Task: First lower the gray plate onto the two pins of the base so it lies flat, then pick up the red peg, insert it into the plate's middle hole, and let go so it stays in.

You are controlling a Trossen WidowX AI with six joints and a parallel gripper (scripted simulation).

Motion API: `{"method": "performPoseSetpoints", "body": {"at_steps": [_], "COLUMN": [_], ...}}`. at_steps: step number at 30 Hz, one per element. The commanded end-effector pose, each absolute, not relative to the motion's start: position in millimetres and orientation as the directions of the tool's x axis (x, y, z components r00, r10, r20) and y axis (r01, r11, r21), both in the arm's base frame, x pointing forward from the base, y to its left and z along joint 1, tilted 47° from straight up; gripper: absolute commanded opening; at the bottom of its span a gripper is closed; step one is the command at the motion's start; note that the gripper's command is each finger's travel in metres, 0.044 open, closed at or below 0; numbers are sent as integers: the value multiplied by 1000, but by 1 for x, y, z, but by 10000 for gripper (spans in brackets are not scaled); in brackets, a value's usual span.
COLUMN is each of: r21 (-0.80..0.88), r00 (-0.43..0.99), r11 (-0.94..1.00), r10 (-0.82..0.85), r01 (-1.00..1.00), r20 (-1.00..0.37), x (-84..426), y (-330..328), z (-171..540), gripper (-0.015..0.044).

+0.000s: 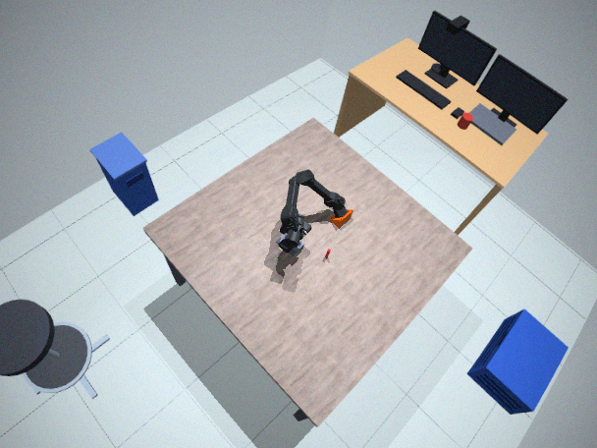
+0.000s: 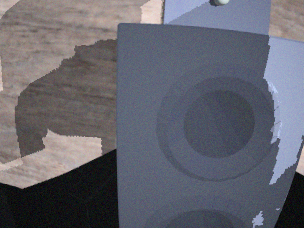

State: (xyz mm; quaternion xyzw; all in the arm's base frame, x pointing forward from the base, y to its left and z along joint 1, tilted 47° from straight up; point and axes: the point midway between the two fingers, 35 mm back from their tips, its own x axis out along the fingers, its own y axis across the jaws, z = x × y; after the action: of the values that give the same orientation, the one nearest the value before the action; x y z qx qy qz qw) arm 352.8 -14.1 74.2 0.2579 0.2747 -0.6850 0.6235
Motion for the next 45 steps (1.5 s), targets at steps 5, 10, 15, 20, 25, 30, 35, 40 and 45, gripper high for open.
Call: {"method": "performPoseSetpoints", "body": {"at_steps": [5, 10, 15, 20, 25, 30, 35, 40, 45], "r21": [-52, -51, -51, -51, -51, -51, -51, -51, -51], "r00": [-93, -98, -100, -100, -100, -100, -100, -100, -100], "r11": [-79, -87, -90, -90, -90, -90, -90, -90, -90], "r10": [-719, -722, -723, -723, -723, -723, -723, -723, -723], "r01": [995, 995, 995, 995, 995, 995, 995, 995, 995], "r20": [-688, -684, -683, -683, -683, -683, -683, -683, -683], "x": [343, 336, 334, 333, 333, 333, 333, 334, 334], "y": [-38, -52, -57, -57, -57, -57, -57, -57, -61], "z": [82, 87, 88, 88, 88, 88, 88, 88, 85], "gripper": [0, 0, 0, 0, 0, 0, 0, 0, 0]}}
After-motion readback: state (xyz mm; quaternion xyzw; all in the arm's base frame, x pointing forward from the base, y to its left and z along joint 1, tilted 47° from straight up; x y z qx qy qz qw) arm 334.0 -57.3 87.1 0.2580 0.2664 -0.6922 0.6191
